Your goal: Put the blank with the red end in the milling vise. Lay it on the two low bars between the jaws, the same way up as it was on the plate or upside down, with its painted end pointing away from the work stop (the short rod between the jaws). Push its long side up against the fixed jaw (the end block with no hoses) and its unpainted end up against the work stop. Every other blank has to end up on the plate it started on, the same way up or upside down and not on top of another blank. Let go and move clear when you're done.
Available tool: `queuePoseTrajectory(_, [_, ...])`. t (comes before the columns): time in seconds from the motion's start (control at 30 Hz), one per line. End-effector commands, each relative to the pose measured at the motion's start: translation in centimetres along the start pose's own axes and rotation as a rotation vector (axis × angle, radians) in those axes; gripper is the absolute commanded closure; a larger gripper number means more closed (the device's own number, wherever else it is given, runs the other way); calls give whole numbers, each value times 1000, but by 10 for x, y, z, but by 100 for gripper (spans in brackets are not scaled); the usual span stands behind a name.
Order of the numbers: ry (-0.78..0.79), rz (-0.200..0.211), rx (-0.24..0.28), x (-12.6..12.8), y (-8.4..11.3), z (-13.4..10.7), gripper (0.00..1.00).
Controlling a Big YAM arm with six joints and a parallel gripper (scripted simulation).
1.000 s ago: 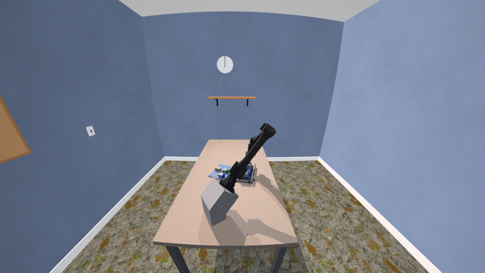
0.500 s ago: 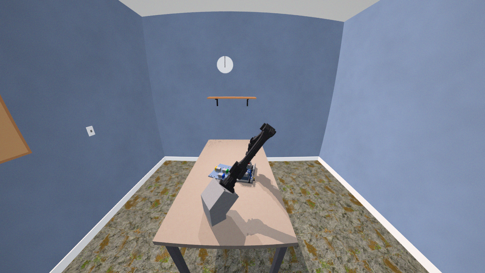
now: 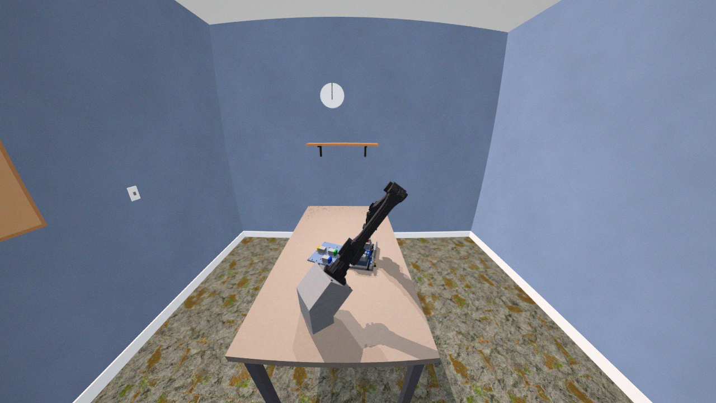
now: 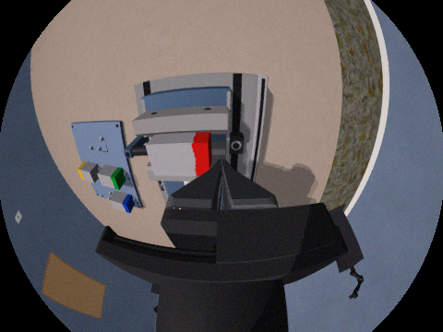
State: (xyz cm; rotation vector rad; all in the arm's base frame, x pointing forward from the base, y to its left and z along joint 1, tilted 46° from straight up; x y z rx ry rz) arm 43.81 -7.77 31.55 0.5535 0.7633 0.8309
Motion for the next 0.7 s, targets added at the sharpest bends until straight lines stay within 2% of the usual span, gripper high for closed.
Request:
queuePoseTrajectory(0.0, [4, 3, -8, -1, 2, 2, 100])
queuePoseTrajectory(0.67, [-7, 3, -24, -5, 8, 17, 100])
Point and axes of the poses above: the point where the finger pads meet when closed, its own y axis back along the fingers, its own x axis across the jaws, z = x × y, the point moved 7 cm from there along y, back along the fingers, and after that the axes turned 12 degrees about -y, right-handed, at the moved point
